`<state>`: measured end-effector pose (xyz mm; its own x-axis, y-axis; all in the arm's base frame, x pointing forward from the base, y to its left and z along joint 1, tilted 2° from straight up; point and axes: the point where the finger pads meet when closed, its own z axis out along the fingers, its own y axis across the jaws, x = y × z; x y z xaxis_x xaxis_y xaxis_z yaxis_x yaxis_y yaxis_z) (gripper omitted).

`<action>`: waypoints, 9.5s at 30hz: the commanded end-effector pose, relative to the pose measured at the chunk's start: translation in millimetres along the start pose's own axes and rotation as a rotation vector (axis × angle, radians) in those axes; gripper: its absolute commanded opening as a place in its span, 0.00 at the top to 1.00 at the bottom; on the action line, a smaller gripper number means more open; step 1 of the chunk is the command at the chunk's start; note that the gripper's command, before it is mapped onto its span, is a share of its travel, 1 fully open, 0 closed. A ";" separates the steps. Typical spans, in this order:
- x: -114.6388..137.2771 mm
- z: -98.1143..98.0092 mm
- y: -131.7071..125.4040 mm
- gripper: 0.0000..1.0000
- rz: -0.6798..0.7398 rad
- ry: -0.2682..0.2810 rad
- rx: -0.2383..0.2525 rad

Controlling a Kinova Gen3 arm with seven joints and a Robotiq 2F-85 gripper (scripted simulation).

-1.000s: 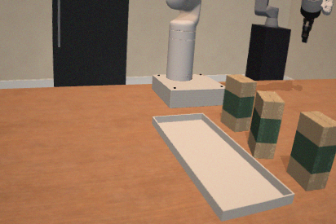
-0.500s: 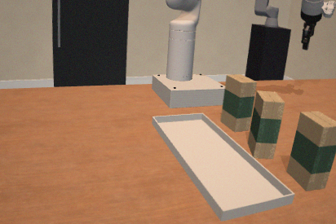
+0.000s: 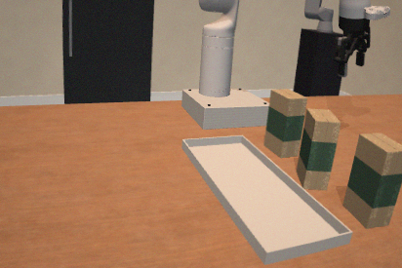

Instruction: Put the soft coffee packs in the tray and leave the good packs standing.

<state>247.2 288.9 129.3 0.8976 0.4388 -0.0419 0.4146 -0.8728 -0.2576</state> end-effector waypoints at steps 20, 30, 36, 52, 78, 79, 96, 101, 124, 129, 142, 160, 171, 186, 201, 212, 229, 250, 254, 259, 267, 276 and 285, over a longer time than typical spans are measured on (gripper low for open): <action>-23.8 -53.0 174.7 0.00 0.264 0.059 -0.203; -28.0 -55.4 183.4 0.00 0.279 0.058 -0.215; -34.3 -58.7 195.3 0.00 0.301 0.057 -0.231; -38.7 -60.9 203.0 0.00 0.315 0.056 -0.242; -38.7 -60.9 203.0 0.18 0.315 0.056 -0.242; -38.7 -60.9 203.0 0.18 0.315 0.056 -0.242; -37.1 -23.6 212.5 0.18 0.314 0.056 -0.242; -37.1 -23.5 212.6 0.18 0.314 0.056 -0.242; -37.1 -23.5 212.6 0.18 0.314 0.056 -0.242; -37.1 -23.5 212.6 0.18 0.314 0.056 -0.242; -36.7 -23.6 212.6 0.18 0.314 0.056 -0.242; -36.6 -15.2 214.7 0.18 0.315 0.056 -0.242; -36.1 8.7 220.8 0.18 0.315 0.056 -0.242; -36.0 14.7 222.3 0.18 0.314 0.056 -0.242; -36.0 14.7 222.3 0.18 0.314 0.056 -0.242; -36.0 14.7 222.3 0.18 0.314 0.056 -0.242; -36.0 14.7 222.3 0.76 0.314 0.056 -0.242; -36.0 14.7 222.3 0.76 0.314 0.056 -0.242; -36.0 14.7 222.3 0.76 0.314 0.056 -0.242; -36.0 14.7 222.3 0.76 0.314 0.056 -0.242; -36.0 14.7 222.3 0.76 0.314 0.056 -0.242; -36.0 14.7 222.3 0.18 0.314 0.056 -0.242; -36.0 14.7 222.3 0.18 0.314 0.056 -0.242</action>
<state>304.4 82.1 59.0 0.9903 0.1356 -0.0291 0.1355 -0.9908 -0.0051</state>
